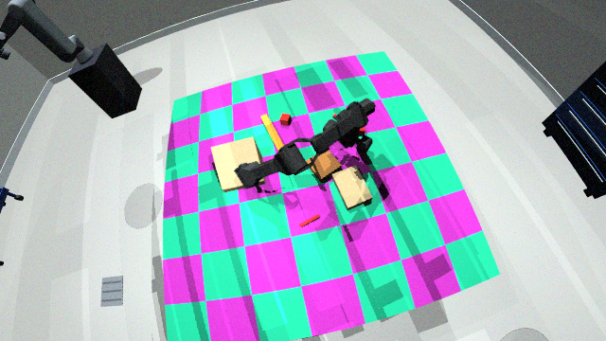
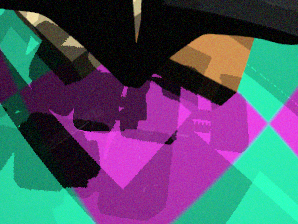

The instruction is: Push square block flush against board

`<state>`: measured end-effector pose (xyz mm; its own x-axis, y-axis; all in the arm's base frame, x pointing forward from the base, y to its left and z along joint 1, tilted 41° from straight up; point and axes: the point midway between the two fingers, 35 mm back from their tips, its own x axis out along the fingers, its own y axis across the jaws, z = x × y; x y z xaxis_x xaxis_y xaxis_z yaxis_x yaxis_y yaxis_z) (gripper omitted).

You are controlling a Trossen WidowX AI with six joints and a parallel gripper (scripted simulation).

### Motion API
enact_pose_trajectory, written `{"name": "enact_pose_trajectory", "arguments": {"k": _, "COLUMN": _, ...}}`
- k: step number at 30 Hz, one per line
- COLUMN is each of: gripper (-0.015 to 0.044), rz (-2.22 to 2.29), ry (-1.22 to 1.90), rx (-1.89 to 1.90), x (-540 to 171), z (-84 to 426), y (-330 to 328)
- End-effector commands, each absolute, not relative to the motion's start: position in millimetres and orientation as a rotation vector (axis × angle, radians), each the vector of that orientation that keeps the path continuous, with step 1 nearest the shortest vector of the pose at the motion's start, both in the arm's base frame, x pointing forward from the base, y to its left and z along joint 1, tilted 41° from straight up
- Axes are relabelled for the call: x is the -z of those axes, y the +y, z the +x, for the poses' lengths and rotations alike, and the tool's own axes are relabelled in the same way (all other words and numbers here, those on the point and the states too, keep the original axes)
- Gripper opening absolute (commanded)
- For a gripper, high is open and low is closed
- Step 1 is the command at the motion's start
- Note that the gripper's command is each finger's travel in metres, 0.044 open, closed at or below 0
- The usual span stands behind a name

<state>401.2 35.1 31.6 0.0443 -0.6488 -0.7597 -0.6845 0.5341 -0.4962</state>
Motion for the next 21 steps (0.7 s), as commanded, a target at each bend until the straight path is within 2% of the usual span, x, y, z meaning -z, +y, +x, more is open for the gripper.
{"name": "enact_pose_trajectory", "arguments": {"k": 1, "gripper": 0.0, "rz": -1.102, "ry": 1.658, "rx": 0.0, "x": -34.4, "z": 371.6, "y": 34.6}}
{"name": "enact_pose_trajectory", "arguments": {"k": 16, "gripper": 0.0, "rz": -0.872, "ry": 1.608, "rx": 0.244, "x": -35.6, "z": 217.7, "y": 13.3}}
{"name": "enact_pose_trajectory", "arguments": {"k": 21, "gripper": 0.0, "rz": -0.868, "ry": 1.604, "rx": 0.252, "x": -34.9, "z": 211.2, "y": 11.3}}
